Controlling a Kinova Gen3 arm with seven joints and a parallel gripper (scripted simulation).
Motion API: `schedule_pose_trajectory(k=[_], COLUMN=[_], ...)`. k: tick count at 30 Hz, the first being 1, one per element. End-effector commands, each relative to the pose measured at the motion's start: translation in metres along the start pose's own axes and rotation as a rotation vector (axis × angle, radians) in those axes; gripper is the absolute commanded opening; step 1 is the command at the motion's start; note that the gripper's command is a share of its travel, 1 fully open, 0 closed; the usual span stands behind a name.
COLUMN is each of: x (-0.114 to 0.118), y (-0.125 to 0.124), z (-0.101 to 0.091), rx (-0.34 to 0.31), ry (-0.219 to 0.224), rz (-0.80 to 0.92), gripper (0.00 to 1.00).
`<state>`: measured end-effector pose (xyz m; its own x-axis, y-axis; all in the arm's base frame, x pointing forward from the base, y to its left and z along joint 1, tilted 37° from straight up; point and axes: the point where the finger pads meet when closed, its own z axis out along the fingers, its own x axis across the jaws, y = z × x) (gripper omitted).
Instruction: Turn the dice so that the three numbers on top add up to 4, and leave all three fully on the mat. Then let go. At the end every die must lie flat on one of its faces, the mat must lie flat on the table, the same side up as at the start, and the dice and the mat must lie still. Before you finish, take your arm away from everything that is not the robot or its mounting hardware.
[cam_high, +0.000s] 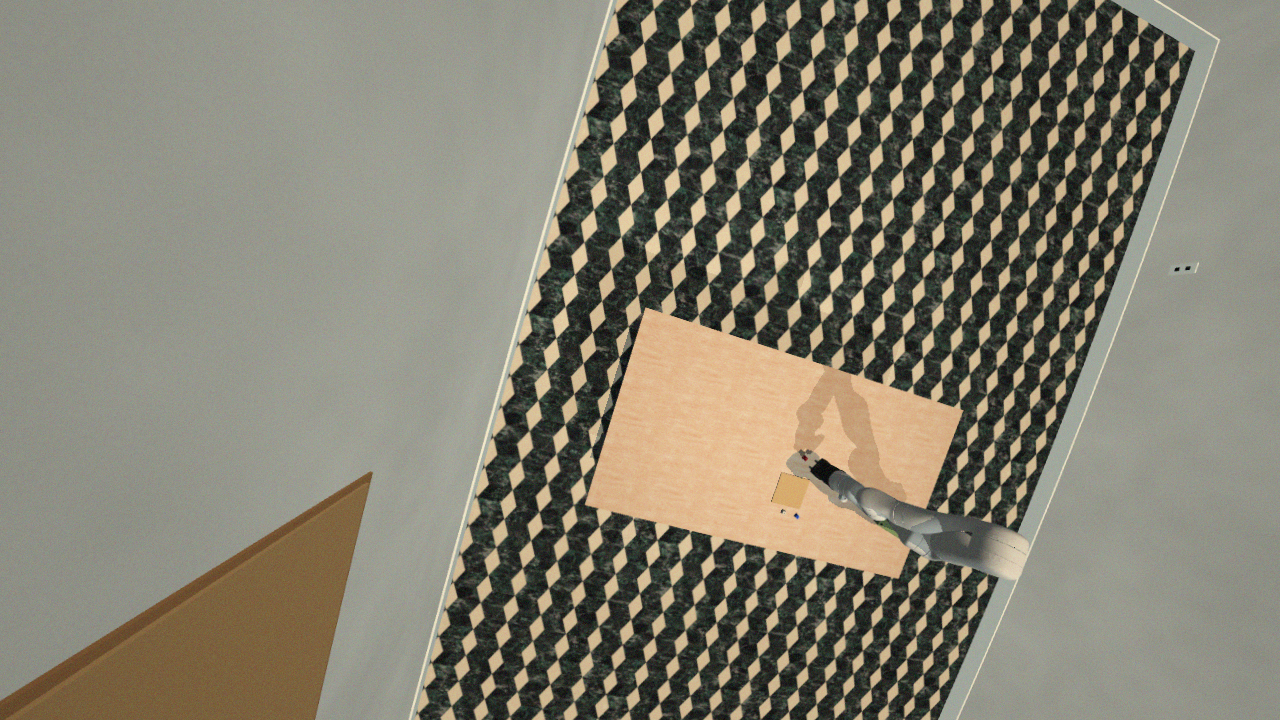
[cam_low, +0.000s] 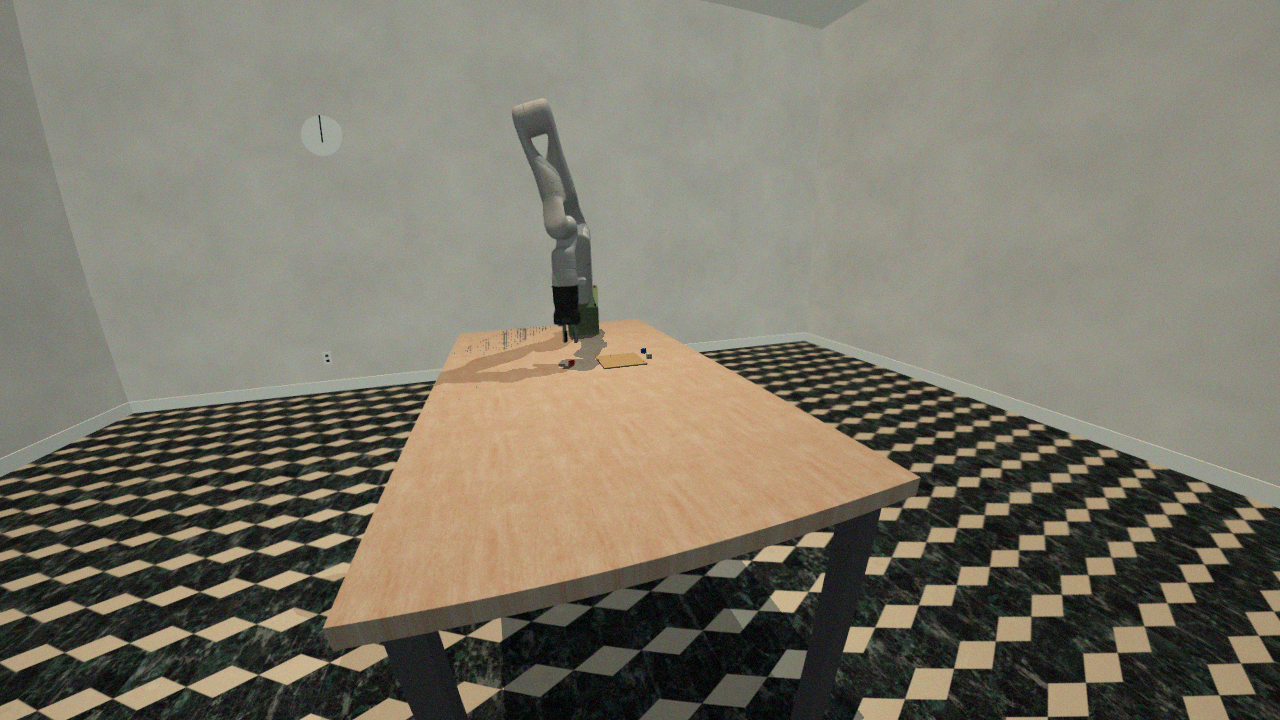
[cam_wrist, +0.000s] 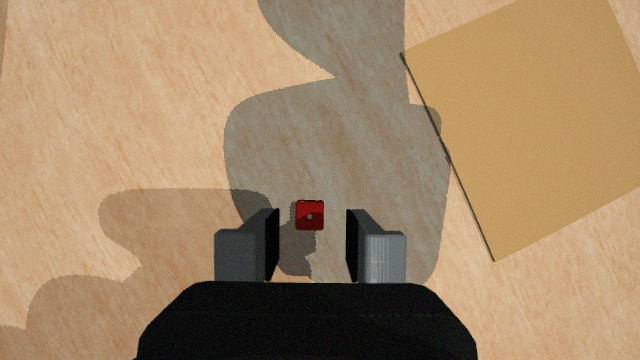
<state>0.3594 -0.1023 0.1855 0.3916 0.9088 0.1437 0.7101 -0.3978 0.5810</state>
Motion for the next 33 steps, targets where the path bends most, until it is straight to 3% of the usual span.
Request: schedule_pose_trajectory(k=[1, 33], x=[0.0002, 0.0000], y=[0.0000, 0.0001], z=[0.0000, 0.0051], rx=[0.000, 0.000], ry=[0.000, 0.002], rz=[-0.001, -0.001], gripper=[0.64, 0.64])
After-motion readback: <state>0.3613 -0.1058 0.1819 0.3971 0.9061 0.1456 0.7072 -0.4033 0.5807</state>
